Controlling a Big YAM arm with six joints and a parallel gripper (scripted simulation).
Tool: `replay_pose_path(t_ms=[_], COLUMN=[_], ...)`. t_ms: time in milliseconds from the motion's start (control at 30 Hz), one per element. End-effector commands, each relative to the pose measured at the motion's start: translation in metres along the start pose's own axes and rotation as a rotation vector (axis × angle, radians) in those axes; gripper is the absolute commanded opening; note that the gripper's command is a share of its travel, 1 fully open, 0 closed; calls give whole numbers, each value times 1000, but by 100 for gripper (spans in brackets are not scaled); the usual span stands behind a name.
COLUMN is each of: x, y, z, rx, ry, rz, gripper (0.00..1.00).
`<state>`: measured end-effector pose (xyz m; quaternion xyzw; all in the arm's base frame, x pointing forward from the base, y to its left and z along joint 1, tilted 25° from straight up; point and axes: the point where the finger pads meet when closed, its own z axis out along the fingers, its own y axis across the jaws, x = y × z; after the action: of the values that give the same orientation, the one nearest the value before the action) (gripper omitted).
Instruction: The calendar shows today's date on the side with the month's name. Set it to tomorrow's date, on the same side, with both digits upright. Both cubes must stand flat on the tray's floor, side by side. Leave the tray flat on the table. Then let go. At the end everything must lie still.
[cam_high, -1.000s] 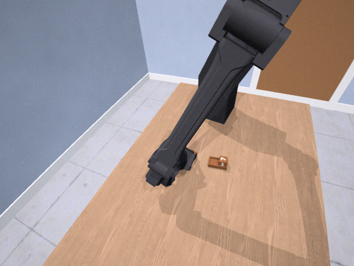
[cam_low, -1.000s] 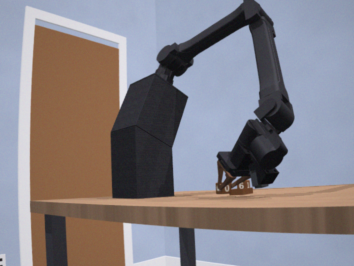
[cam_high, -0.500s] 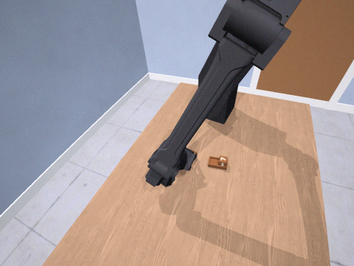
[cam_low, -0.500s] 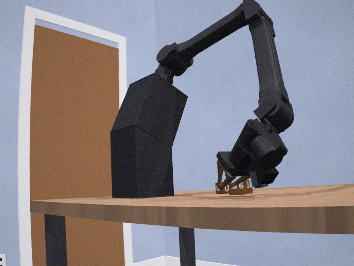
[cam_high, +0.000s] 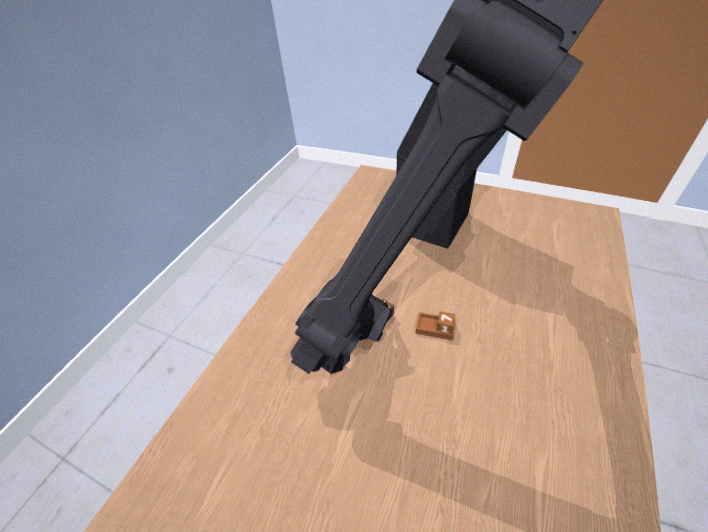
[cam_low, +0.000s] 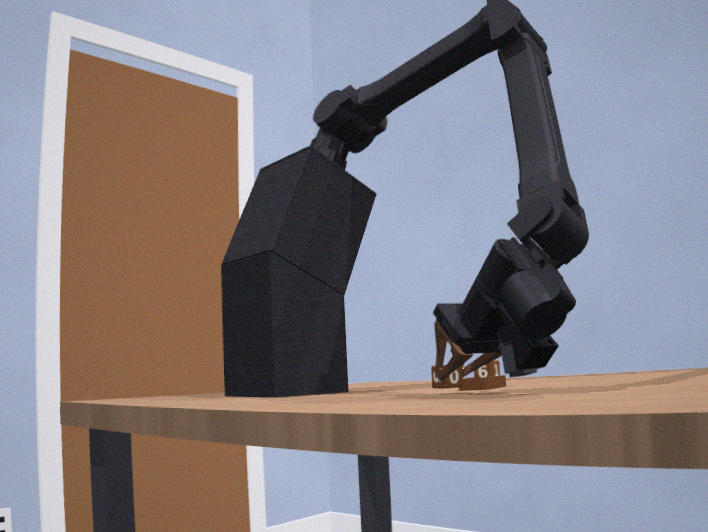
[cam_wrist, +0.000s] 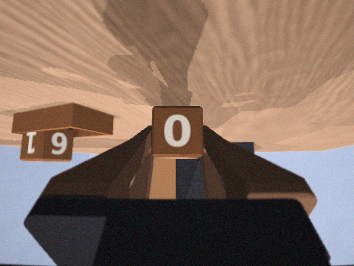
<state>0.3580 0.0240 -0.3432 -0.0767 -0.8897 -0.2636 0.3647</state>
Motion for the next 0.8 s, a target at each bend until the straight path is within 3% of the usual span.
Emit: replay_pose_path(t_ms=[0,567,767], x=[-7,-9,-13], y=[4,4,8], z=[-3,1,-8], rx=[6,9,11], ry=[-21,-17,-34], rz=[-5,-5,-15], gripper=[26,26,26])
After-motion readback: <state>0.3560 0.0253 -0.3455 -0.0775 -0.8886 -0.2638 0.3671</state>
